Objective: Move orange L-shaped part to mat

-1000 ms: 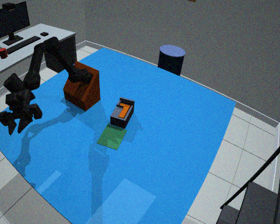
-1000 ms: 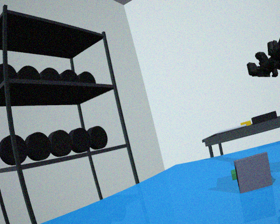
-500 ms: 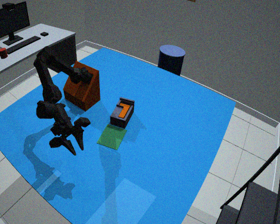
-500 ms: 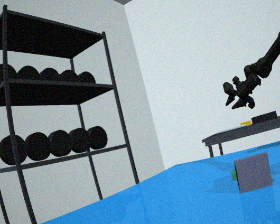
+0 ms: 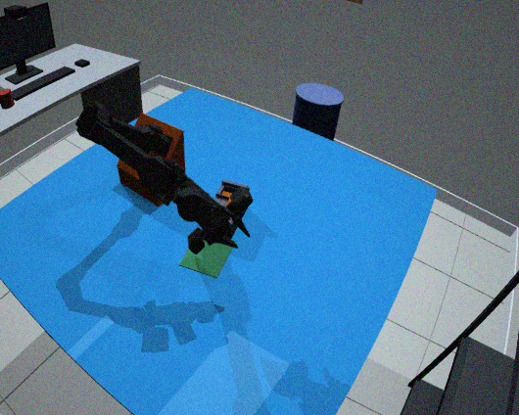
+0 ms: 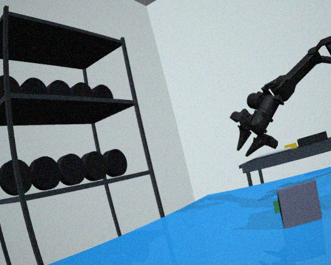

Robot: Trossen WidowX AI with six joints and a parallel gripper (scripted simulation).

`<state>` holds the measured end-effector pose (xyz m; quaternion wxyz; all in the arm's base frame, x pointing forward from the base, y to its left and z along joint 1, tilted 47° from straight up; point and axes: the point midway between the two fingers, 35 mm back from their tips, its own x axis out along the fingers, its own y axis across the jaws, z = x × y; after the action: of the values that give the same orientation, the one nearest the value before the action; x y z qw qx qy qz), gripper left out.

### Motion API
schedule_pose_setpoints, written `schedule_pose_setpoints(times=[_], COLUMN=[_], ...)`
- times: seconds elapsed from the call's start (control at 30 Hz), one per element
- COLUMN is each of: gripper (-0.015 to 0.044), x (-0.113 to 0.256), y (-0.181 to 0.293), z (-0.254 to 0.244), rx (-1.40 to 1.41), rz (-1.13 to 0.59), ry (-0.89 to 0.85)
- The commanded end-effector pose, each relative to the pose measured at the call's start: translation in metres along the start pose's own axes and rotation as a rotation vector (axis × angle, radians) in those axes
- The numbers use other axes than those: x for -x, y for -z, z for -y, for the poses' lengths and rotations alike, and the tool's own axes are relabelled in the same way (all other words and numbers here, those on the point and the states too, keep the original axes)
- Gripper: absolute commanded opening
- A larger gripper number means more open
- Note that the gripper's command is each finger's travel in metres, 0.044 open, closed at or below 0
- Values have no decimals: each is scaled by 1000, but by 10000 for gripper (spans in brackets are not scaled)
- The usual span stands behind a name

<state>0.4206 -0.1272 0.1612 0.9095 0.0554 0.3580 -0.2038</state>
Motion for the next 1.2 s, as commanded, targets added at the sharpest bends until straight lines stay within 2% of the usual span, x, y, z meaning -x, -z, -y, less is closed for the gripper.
schedule_pose_setpoints(times=[0.0, 0.23, 0.4, 0.53, 0.8, 1.03, 1.17], gripper=[180, 180, 180, 180, 180, 180, 180], x=[-19, -22, -3, 19, 23, -23, -29], y=[62, 172, 251, 295, 301, 322, 326], z=[-38, -87, -99, -96, -94, -54, -47], rx=[85, 313, 586, 838, 883, 883, 884], rz=[-197, -490, -647, -689, -689, -689, -689], ry=[14, 127, 292, 445, 471, 472, 474])
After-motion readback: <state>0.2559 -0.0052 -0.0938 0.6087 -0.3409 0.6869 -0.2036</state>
